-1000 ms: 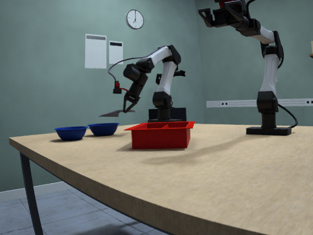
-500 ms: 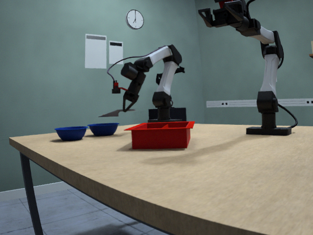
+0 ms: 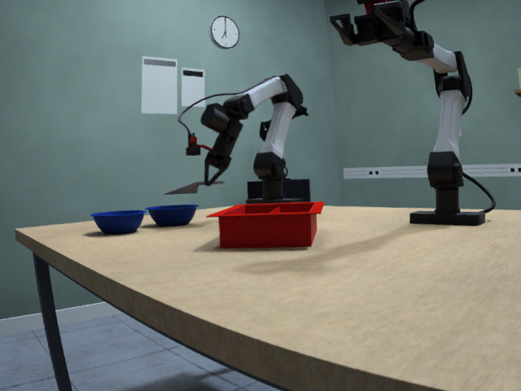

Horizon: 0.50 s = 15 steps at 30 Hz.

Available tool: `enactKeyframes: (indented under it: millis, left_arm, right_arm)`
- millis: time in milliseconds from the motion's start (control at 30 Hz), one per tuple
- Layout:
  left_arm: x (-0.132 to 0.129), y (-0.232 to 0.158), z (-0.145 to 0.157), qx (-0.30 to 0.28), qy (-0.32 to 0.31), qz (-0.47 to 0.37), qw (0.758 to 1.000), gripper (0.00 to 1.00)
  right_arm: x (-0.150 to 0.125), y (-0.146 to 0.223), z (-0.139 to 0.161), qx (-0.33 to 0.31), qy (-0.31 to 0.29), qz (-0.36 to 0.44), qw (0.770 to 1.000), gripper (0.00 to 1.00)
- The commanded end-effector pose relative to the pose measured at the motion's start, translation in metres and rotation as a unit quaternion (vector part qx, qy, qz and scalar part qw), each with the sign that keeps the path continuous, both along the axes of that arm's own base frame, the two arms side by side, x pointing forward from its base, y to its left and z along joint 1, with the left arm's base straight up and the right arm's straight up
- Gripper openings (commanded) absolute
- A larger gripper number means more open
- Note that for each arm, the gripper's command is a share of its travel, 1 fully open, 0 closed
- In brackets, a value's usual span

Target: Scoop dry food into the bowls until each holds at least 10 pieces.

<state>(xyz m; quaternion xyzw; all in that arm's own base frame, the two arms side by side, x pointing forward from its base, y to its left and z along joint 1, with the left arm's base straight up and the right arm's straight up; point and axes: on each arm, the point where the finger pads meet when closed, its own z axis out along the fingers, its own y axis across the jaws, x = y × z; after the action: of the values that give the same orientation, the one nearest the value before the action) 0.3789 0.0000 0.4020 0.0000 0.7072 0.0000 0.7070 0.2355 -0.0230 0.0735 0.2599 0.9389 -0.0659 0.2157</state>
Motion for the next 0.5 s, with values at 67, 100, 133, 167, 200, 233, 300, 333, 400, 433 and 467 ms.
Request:
enactKeyframes:
  millis: [67,100,133,167,200,233,300,333,400,433,467]
  left_arm:
    - [-0.0038,0.0000,0.0157,-0.001,-0.020,0.000,1.000,1.00]
    - [-0.0038,0.0000,0.0157,-0.001,-0.020,0.000,1.000,1.00]
    - [-0.0038,0.0000,0.0157,-0.001,-0.020,0.000,1.000,1.00]
    - [-0.0038,0.0000,0.0157,-0.001,-0.020,0.000,1.000,1.00]
    - [-0.0038,0.0000,0.0157,-0.001,-0.020,0.000,1.000,1.00]
    - [-0.0038,0.0000,0.0157,-0.001,-0.020,0.000,1.000,1.00]
    - [-0.0038,0.0000,0.0157,-0.001,-0.020,0.000,1.000,1.00]
    - [-0.0038,0.0000,0.0157,-0.001,-0.020,0.000,1.000,1.00]
    - [-0.0038,0.0000,0.0157,-0.001,-0.020,0.000,1.000,1.00]
    - [-0.0038,0.0000,0.0157,-0.001,-0.020,0.000,1.000,1.00]
    - [-0.0038,0.0000,0.0157,-0.001,-0.020,0.000,1.000,1.00]
  right_arm:
    - [0.0109,-0.0017,0.0137,0.001,-0.022,-0.002,1.000,0.00]
    - [0.0109,-0.0020,0.0138,0.000,-0.022,-0.003,1.000,0.00]
    - [0.0092,-0.0014,0.0120,0.002,-0.016,-0.002,1.000,0.00]
    - [0.0098,-0.0017,0.0124,0.001,-0.018,-0.002,1.000,0.00]
    - [0.0107,-0.0021,0.0129,0.000,-0.020,-0.003,1.000,0.00]
    - [0.0072,-0.0009,0.0091,0.006,-0.008,-0.009,1.000,0.00]
    - [0.0092,-0.0001,0.0100,0.010,-0.013,-0.015,1.000,0.00]
    - [0.0092,-0.0001,0.0100,0.010,-0.013,-0.015,1.000,0.00]
    - [0.0110,-0.0010,0.0145,0.007,-0.022,-0.018,1.000,0.00]
    - [0.0091,-0.0018,0.0110,0.007,-0.009,-0.022,1.000,0.00]
    - [0.0115,-0.0003,0.0114,0.012,-0.015,-0.024,1.000,0.00]
